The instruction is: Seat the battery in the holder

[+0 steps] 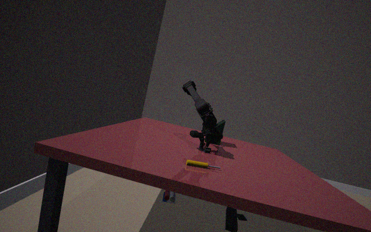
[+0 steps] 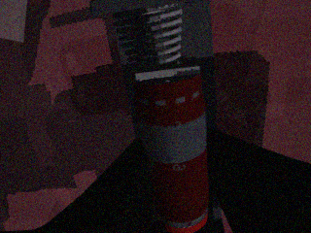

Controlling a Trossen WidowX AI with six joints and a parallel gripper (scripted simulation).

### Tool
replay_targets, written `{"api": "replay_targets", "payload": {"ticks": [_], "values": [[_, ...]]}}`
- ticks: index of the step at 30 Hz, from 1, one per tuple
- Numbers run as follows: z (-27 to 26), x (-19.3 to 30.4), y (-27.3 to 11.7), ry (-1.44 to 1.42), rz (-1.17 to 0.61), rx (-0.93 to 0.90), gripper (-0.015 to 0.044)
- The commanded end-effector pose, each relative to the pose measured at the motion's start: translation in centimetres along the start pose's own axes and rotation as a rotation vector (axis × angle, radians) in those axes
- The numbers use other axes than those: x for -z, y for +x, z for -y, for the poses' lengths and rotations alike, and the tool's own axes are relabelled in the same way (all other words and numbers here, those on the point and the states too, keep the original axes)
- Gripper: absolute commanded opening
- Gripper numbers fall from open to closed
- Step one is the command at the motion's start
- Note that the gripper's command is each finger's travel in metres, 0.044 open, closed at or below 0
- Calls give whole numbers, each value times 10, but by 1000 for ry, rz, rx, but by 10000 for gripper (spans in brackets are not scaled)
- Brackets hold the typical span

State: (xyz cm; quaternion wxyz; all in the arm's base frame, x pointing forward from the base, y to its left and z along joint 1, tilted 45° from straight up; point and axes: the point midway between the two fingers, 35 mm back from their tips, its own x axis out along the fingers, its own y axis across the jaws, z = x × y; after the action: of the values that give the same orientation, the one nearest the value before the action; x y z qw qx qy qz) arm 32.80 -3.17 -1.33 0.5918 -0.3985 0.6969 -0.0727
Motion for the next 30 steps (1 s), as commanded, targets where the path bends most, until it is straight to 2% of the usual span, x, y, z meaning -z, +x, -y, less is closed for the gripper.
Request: {"api": "replay_targets", "payload": {"ticks": [1, 10, 14, 26, 30], "values": [[1, 2, 0, 1, 5, 0, 74], [1, 2, 0, 1, 1, 0, 74], [1, 2, 0, 1, 1, 0, 176], [-2, 2, -15, 3, 4, -2, 176], [-5, 0, -38, -1, 7, -2, 281]]}}
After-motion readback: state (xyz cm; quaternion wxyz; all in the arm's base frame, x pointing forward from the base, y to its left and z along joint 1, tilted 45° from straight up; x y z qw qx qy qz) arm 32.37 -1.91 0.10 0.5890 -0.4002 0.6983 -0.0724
